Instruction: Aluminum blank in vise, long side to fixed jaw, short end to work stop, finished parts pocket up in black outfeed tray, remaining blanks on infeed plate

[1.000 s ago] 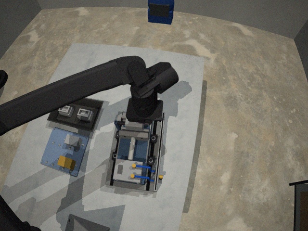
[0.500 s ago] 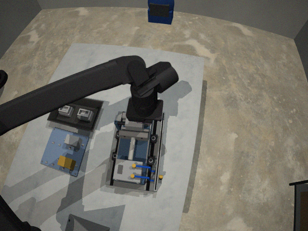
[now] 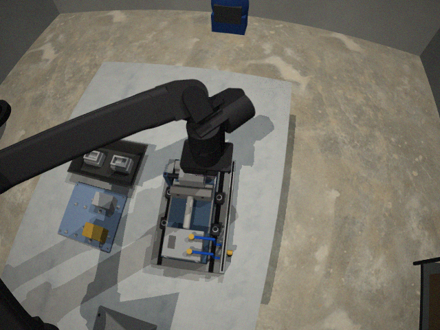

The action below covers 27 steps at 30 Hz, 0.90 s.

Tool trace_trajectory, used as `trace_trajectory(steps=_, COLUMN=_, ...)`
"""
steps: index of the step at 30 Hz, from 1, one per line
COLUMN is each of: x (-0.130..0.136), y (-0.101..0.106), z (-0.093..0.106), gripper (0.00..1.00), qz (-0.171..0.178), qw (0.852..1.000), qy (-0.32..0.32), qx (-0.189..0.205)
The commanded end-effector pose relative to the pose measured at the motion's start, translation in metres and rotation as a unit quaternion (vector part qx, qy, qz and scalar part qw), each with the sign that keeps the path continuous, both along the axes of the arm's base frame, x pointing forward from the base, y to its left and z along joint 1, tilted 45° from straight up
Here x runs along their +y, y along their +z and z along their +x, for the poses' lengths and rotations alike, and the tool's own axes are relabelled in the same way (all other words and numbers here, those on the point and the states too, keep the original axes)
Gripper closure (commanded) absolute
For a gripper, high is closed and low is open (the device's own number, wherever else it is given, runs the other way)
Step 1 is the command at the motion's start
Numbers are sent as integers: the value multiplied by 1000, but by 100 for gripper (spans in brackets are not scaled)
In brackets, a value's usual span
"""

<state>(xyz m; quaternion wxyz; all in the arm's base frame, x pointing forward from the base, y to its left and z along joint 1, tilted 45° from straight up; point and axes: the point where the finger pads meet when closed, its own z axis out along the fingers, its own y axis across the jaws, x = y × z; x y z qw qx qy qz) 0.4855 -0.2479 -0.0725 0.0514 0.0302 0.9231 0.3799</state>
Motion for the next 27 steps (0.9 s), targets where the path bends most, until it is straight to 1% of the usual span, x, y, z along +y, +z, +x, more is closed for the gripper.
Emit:
trace_trajectory(steps=1, x=2, y=-3, z=9, gripper=100, qz=0, qw=1000, qy=4, qx=-1)
trace_trajectory(steps=18, x=2, y=-4, z=8, gripper=100, qz=0, qw=1000, qy=4, qx=-1)
trace_trajectory(steps=27, x=7, y=-7, z=7, gripper=100, qz=1, qw=1000, qy=5, qx=1)
